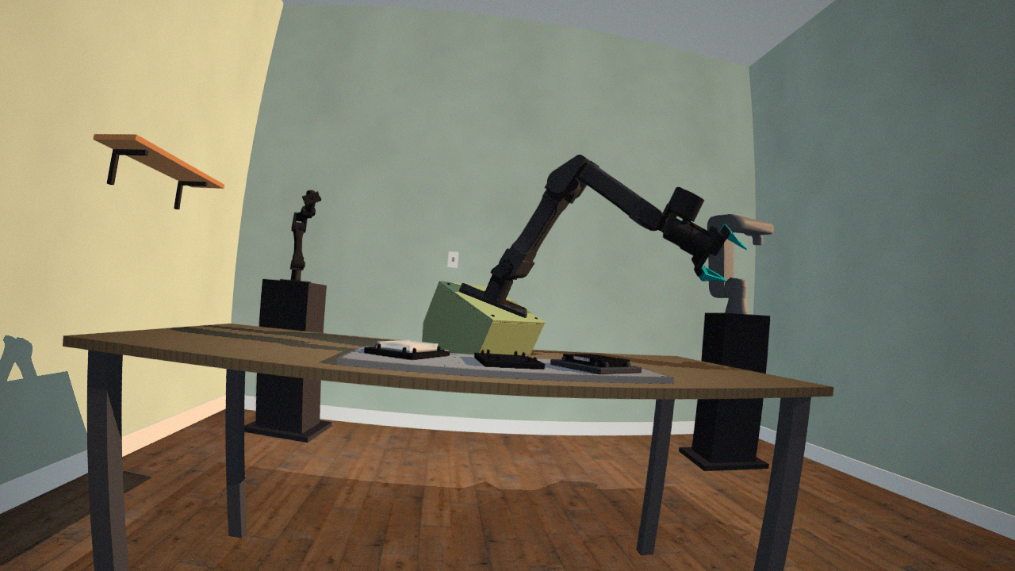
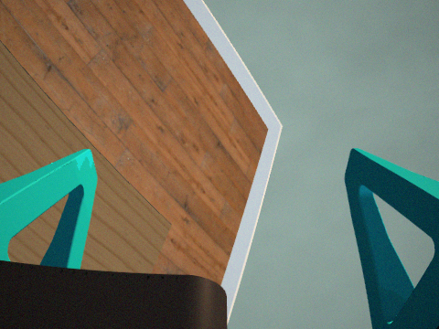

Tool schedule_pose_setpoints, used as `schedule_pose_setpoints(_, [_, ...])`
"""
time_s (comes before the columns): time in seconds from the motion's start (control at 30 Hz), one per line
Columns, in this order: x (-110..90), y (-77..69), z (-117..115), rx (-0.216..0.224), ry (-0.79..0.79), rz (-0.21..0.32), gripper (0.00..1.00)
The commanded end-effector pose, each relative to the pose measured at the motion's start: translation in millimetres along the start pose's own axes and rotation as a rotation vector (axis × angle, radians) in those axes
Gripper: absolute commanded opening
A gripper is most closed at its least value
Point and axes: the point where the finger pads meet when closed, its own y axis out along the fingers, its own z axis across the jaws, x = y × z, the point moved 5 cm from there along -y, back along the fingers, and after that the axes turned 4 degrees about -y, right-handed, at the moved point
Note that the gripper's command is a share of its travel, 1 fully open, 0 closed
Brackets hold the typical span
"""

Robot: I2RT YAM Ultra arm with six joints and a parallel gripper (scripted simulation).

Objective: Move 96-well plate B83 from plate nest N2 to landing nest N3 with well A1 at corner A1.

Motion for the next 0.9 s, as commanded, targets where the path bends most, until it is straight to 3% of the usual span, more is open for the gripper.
schedule_pose_setpoints(0.0, [-5.9, -5.7, 2.5, 0.033, 0.119, 0.042, 1.00])
schedule_pose_setpoints(0.17, [-17.0, -9.8, 9.1, 0.050, 0.164, 0.068, 1.00])
schedule_pose_setpoints(0.5, [-49.4, -27.4, 30.0, 0.121, 0.403, 0.214, 1.00])
schedule_pose_setpoints(0.63, [-56.3, -31.4, 35.0, 0.126, 0.422, 0.226, 1.00])
schedule_pose_setpoints(0.87, [-76.0, -46.6, 49.9, 0.159, 0.577, 0.329, 1.00])
